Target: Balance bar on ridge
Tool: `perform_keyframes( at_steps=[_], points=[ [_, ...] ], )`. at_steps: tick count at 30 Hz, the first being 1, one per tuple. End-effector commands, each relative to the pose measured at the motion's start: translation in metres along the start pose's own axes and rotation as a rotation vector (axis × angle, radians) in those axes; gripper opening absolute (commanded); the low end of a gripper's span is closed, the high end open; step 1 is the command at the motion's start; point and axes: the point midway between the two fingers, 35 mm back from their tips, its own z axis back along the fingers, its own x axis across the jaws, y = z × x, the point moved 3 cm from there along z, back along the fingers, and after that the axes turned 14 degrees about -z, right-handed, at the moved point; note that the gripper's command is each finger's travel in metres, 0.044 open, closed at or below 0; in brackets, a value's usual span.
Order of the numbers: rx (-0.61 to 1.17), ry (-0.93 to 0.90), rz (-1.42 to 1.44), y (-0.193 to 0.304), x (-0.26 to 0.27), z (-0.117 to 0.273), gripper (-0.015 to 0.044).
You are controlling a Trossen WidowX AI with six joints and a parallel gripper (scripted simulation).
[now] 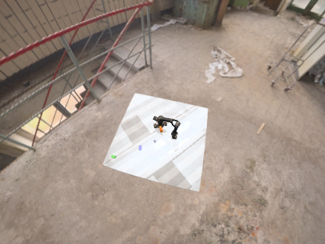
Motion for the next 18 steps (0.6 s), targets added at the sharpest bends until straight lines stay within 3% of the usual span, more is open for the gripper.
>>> perform_keyframes(
  at_steps=[1,18],
  points=[
    [-0.001,-0.007,0.003,0.0,0.001,0.011,0.0],
    [0.0,-0.009,0.005,0.002,-0.003,0.055,0.0]
  ],
)
